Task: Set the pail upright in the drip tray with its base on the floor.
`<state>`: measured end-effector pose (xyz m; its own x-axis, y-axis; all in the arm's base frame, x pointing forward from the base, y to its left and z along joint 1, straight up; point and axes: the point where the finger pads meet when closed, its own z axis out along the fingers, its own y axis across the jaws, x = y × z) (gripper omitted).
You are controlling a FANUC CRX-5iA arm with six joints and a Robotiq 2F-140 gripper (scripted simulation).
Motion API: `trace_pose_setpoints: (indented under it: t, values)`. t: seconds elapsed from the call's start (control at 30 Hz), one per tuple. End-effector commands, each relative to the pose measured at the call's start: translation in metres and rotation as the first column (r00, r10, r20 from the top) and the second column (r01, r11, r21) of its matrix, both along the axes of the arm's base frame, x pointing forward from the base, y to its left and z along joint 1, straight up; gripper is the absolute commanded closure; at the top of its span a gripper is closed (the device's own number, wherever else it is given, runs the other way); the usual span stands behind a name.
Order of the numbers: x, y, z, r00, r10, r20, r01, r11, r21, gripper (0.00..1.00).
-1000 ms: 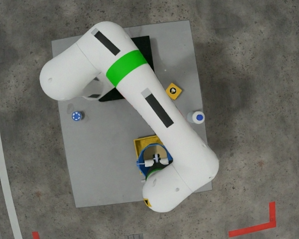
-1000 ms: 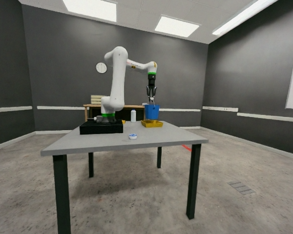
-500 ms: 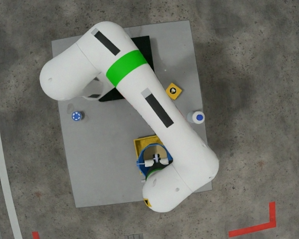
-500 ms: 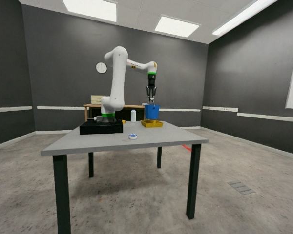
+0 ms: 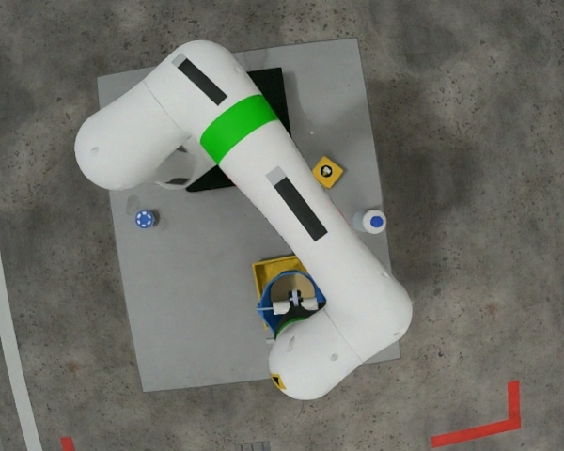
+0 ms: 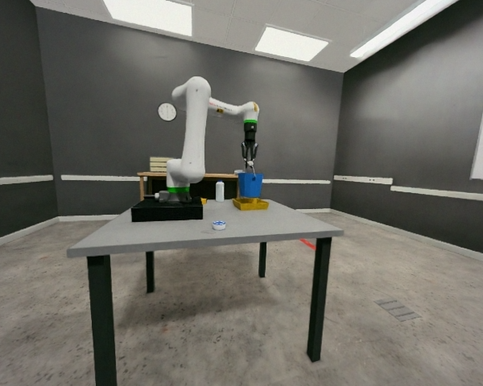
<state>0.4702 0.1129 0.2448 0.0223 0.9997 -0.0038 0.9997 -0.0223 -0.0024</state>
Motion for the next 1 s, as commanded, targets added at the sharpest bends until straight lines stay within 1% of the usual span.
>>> trace_pose_setpoints:
  t: [0.0, 0.57, 0.97]
  values:
    - [0.0, 0.0, 0.0, 1.0, 0.0, 0.002, 0.0, 1.0, 0.0, 0.9]
    - [0.0, 0.0, -0.01, 1.0, 0.0, 0.002, 0.0, 1.0, 0.0, 0.9]
    - [0.0, 0.0, -0.022, 1.0, 0.0, 0.002, 0.0, 1.0, 0.0, 0.9]
